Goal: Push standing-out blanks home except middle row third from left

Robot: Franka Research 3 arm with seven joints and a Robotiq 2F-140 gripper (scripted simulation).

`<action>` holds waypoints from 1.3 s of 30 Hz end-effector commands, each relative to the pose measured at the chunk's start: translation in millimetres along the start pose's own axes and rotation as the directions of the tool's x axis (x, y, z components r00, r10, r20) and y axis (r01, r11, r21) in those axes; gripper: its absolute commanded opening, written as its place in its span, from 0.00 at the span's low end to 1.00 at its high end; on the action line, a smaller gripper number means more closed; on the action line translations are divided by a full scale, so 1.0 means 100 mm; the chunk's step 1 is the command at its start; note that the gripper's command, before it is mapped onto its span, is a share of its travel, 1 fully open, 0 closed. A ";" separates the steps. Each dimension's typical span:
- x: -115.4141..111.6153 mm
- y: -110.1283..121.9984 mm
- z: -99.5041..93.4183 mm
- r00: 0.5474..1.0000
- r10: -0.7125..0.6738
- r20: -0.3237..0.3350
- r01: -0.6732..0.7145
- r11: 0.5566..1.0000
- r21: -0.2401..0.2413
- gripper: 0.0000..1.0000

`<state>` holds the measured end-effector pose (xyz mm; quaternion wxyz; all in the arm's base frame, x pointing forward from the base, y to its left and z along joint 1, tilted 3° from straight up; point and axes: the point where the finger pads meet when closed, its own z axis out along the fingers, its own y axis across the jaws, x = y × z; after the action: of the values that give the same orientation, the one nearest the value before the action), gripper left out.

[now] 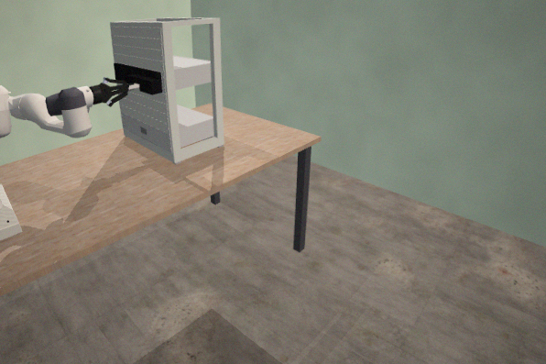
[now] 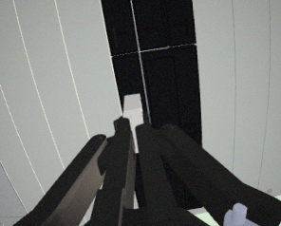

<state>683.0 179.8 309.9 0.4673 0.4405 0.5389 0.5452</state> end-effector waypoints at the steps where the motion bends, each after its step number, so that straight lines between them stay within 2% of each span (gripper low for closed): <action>1: -0.07 0.00 0.03 1.000 -0.010 0.017 0.010 1.000 0.000 0.00; 10: -0.07 0.00 -0.05 1.000 -0.010 0.017 0.010 1.000 0.000 0.00; 18: -0.06 0.00 -0.47 1.000 -0.010 0.017 0.010 1.000 0.000 0.00; 20: -0.06 0.00 -0.47 1.000 -0.010 0.017 0.010 1.000 0.000 0.00; 24: -0.06 0.00 -0.68 1.000 -0.010 0.017 0.010 1.000 0.000 0.00; 27: -0.06 0.00 -0.77 1.000 -0.010 0.017 0.010 1.000 0.000 0.00; 39: -0.06 0.00 -0.79 1.000 -0.010 0.016 0.010 1.000 0.000 0.00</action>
<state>607.4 158.6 307.7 0.4748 0.4447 0.5354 0.5387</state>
